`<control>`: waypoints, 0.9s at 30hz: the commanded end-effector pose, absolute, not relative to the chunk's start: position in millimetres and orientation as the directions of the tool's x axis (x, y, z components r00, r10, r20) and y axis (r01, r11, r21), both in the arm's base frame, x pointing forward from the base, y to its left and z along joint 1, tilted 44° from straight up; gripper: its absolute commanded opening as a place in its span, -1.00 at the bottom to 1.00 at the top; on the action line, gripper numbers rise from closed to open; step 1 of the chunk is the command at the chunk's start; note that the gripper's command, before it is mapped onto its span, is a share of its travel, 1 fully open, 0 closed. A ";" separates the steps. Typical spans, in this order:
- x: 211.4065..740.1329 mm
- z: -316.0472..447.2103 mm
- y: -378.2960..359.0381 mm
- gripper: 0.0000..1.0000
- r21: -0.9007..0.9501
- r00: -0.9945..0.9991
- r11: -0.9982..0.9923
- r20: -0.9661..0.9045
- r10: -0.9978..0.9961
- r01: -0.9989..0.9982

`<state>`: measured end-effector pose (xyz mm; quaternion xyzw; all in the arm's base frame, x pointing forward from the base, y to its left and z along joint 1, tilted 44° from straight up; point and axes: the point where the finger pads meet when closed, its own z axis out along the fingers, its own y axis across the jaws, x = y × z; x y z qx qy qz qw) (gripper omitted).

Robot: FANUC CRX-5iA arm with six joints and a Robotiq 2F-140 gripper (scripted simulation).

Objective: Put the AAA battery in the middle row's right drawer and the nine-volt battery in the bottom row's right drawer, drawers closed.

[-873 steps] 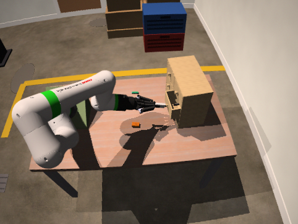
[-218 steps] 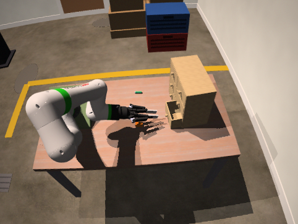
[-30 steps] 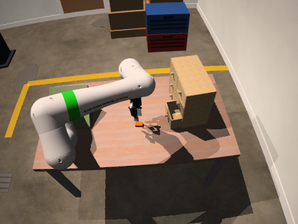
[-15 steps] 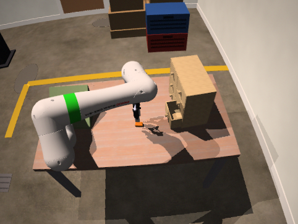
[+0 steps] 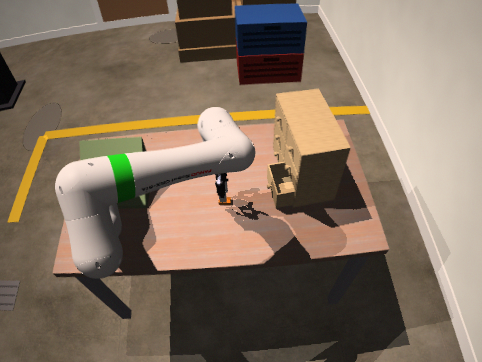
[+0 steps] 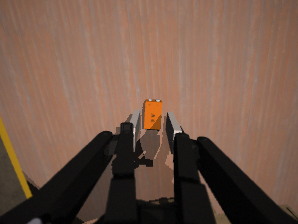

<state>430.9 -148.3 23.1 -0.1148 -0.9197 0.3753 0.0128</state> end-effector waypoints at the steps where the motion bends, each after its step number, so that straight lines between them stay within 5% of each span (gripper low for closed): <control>1: 430.4 17.5 -153.6 -0.49 -0.693 -0.973 0.692 -0.063 0.220 0.202; 27: 429.8 13.6 -157.4 -0.49 -0.693 -0.973 0.692 -0.063 0.220 0.202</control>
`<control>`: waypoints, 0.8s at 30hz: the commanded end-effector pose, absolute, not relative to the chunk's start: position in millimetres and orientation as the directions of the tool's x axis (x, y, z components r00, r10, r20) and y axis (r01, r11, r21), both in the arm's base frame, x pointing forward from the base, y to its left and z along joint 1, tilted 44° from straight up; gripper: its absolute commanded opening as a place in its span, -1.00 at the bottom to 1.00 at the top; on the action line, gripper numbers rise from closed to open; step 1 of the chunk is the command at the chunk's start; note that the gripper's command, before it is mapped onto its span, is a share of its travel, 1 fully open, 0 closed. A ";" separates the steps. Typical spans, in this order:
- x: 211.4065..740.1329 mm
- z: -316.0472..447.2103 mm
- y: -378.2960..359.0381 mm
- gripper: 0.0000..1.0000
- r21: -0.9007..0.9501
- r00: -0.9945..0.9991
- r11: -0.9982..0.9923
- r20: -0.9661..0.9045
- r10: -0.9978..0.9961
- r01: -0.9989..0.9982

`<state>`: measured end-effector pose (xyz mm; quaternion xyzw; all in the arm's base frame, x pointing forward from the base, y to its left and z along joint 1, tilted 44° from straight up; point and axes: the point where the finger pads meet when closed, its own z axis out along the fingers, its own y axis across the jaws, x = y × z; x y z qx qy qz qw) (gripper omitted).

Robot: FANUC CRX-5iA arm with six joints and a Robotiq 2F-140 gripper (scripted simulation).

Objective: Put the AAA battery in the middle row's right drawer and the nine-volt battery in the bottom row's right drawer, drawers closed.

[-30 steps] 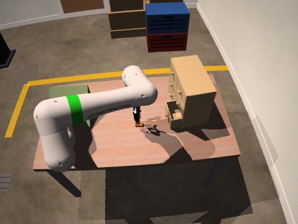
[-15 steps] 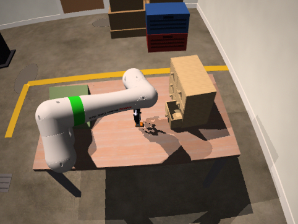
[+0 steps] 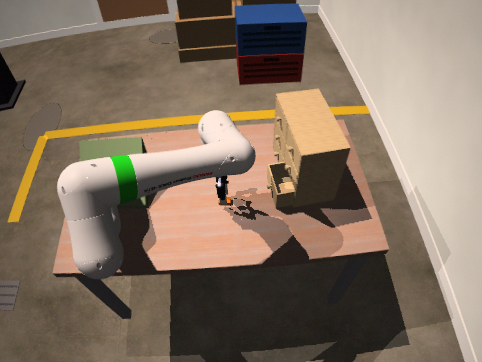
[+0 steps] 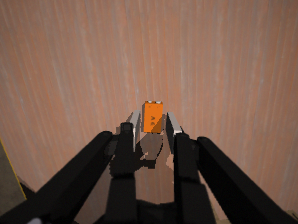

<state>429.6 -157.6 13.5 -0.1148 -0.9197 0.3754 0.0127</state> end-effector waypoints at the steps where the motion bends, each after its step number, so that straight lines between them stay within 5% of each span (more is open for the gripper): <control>1: 429.8 13.6 -157.4 -0.49 -0.693 -0.973 0.692 -0.063 0.220 0.202; 24: 427.1 -4.1 -174.3 -0.49 -0.693 -0.973 0.692 -0.063 0.220 0.202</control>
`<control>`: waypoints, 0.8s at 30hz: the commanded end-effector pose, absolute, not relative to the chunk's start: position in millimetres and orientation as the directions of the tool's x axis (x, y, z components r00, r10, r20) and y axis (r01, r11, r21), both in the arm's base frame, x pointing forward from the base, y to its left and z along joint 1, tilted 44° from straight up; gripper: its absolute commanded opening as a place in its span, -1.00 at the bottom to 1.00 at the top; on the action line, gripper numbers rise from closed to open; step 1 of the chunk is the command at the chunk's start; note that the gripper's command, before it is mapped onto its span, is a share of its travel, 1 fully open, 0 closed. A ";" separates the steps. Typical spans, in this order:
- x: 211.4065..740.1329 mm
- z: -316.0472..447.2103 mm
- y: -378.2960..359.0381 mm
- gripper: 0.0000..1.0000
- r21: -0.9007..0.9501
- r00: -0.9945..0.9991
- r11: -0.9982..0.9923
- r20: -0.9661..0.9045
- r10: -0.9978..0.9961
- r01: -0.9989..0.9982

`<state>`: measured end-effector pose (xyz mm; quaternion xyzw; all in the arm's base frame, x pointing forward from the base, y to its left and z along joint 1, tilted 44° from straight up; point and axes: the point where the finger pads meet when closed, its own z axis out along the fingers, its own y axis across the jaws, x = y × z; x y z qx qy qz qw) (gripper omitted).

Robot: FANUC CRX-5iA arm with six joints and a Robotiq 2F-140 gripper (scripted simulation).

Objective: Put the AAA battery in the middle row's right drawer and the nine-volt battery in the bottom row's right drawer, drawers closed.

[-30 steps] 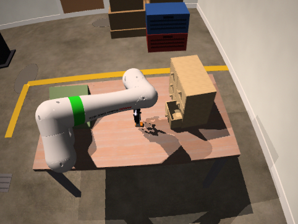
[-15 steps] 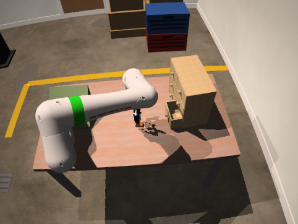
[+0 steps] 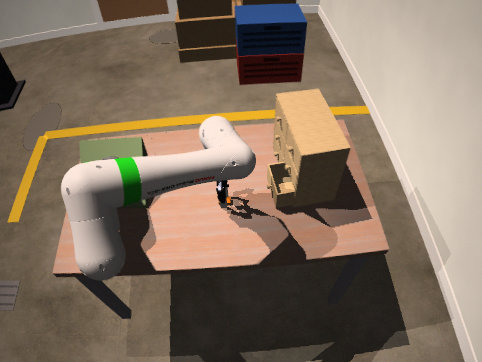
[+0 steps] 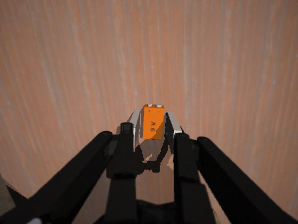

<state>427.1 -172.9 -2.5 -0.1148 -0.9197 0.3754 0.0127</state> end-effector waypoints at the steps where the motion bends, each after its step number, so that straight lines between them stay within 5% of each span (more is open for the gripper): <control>1: 427.1 -4.1 -174.3 -0.49 -0.693 -0.973 0.692 -0.063 0.220 0.202; 21: 427.1 -4.1 -174.3 -0.49 -0.693 -0.973 0.692 -0.063 0.220 0.202; 22: 427.1 -4.1 -174.3 -0.73 -0.693 -0.973 0.692 -0.063 0.220 0.202; 24: 427.1 -4.1 -174.3 -0.73 -0.693 -0.973 0.692 -0.063 0.220 0.202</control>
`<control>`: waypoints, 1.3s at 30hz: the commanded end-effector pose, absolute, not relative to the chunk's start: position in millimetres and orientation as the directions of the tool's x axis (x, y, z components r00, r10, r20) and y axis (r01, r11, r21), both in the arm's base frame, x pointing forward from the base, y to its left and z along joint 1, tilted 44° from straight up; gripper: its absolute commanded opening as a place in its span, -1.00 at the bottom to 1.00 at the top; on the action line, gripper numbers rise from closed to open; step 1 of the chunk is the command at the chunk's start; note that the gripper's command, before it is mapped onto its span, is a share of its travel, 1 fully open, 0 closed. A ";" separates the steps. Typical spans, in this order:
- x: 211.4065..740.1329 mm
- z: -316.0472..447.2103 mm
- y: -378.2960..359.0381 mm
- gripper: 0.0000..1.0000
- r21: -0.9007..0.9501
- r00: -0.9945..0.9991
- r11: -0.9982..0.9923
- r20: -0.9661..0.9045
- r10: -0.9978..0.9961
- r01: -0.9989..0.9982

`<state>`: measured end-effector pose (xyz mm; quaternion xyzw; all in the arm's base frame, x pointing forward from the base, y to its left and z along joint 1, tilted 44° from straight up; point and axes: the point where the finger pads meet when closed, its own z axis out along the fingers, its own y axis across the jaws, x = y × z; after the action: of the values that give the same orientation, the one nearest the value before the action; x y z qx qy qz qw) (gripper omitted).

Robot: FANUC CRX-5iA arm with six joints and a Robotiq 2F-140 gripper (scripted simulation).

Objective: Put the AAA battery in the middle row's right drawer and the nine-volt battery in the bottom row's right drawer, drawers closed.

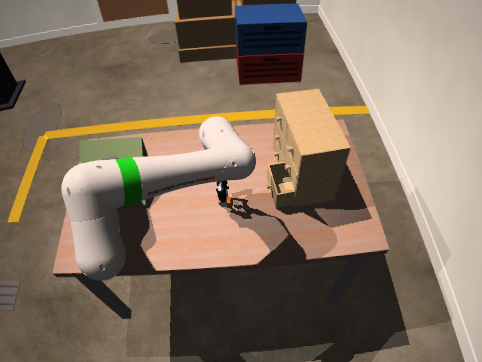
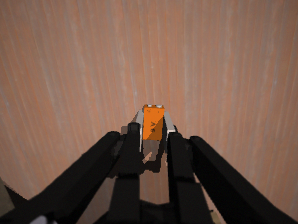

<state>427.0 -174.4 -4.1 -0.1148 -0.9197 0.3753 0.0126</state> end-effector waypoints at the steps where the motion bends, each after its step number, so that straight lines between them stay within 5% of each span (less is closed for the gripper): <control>1: 427.1 -4.1 -174.3 -0.73 -0.693 -0.973 0.692 -0.063 0.220 0.202; 39: 438.0 67.7 -105.6 -0.73 -0.693 -0.973 0.692 -0.063 0.220 0.202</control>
<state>437.5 -107.3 65.7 -0.1147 -0.9199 0.3749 0.0125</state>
